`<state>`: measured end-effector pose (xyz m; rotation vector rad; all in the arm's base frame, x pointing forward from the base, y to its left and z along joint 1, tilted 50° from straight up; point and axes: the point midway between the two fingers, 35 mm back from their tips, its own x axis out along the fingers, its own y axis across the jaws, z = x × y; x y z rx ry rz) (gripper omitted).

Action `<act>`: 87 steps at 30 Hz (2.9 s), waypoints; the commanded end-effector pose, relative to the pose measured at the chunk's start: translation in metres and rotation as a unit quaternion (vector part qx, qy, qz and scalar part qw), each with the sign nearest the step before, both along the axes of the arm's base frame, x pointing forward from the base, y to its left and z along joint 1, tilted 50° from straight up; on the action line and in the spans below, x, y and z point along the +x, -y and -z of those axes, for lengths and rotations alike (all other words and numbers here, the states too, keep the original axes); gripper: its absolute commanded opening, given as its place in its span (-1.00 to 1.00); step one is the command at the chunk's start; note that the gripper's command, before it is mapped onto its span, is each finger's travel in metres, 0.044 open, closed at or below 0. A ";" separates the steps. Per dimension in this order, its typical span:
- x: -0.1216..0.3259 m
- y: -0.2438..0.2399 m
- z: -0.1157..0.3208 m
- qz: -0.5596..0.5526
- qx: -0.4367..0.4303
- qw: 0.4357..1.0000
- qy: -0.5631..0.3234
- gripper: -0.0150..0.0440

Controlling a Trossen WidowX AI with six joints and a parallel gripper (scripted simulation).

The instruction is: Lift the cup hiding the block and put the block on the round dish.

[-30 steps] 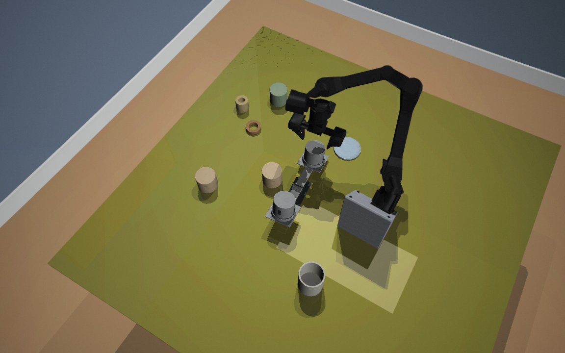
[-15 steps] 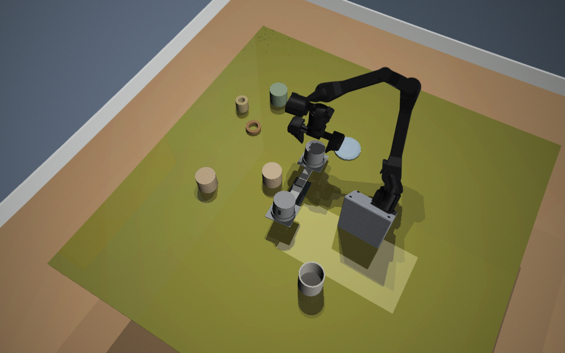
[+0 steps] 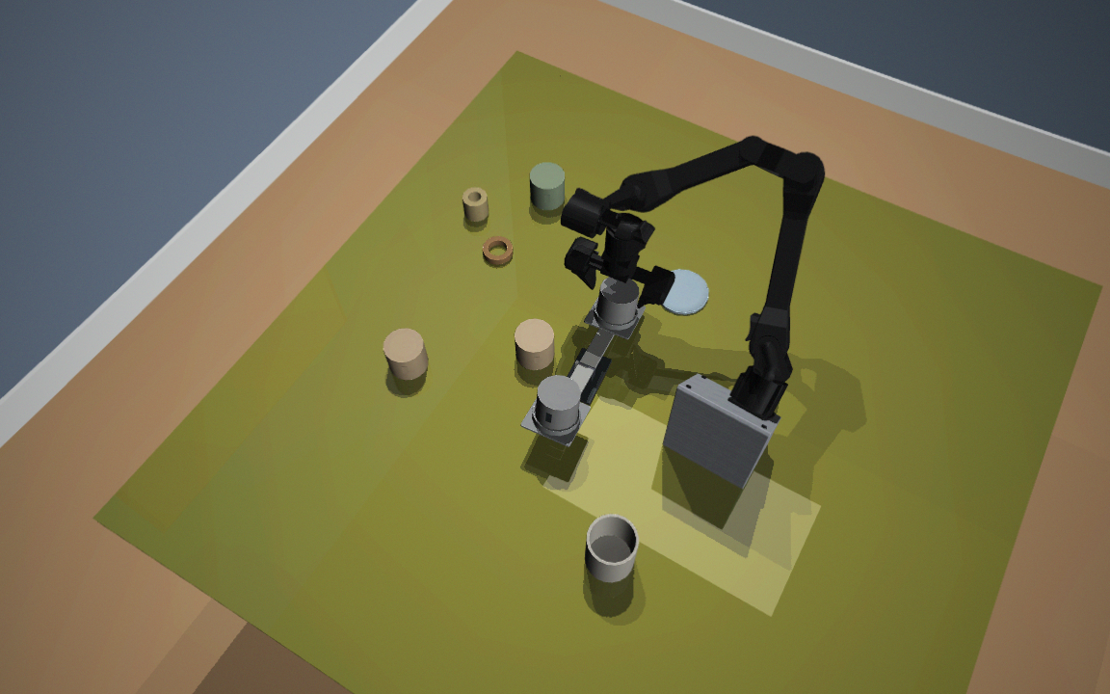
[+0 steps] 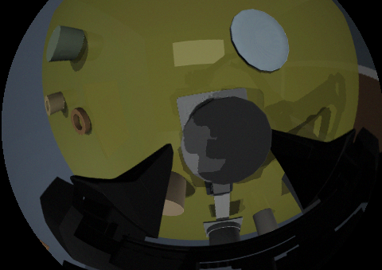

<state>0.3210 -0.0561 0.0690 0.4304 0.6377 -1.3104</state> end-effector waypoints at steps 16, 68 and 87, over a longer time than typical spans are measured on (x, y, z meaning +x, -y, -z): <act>0.000 0.020 0.016 -0.001 -0.005 1.000 -0.005 0.82; 0.001 -0.018 -0.010 -0.003 0.003 1.000 -0.006 -0.49; -0.001 -0.037 -0.025 -0.003 0.004 1.000 -0.006 -0.49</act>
